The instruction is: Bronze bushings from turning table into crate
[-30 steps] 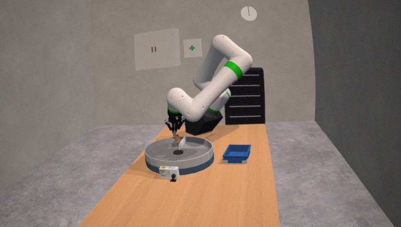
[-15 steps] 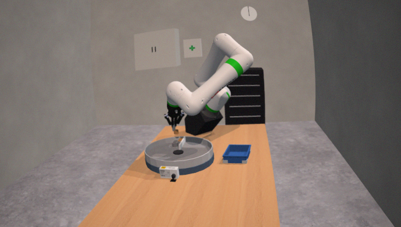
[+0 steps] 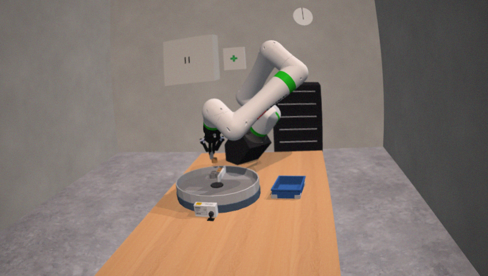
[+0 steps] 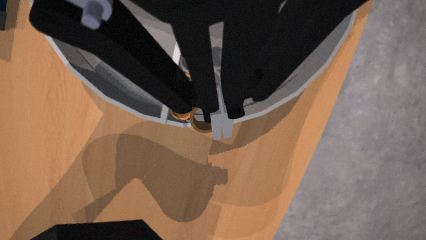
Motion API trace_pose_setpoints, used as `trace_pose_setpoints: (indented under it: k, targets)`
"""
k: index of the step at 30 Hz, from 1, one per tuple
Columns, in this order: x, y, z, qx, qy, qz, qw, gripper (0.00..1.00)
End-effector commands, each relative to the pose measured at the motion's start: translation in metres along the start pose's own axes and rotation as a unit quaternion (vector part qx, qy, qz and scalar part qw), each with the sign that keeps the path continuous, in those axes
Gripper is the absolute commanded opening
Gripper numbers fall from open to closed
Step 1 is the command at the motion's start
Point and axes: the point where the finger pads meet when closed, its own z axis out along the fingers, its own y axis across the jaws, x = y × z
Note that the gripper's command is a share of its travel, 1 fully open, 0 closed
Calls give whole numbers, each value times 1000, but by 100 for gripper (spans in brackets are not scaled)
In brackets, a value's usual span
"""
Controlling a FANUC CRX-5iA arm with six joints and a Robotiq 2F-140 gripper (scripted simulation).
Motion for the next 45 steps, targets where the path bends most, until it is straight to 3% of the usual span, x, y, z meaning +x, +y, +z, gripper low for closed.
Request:
trace_pose_setpoints:
  k: [1, 26, 34, 45]
  targets:
    - [0, 0, 0, 0, 0, 0, 1000, 0]
    - [-5, 8, -4, 0, 0, 0, 1000, 0]
    - [-20, 31, -17, 0, 0, 0, 1000, 0]
    - [-72, 110, -62, 0, 0, 0, 1000, 0]
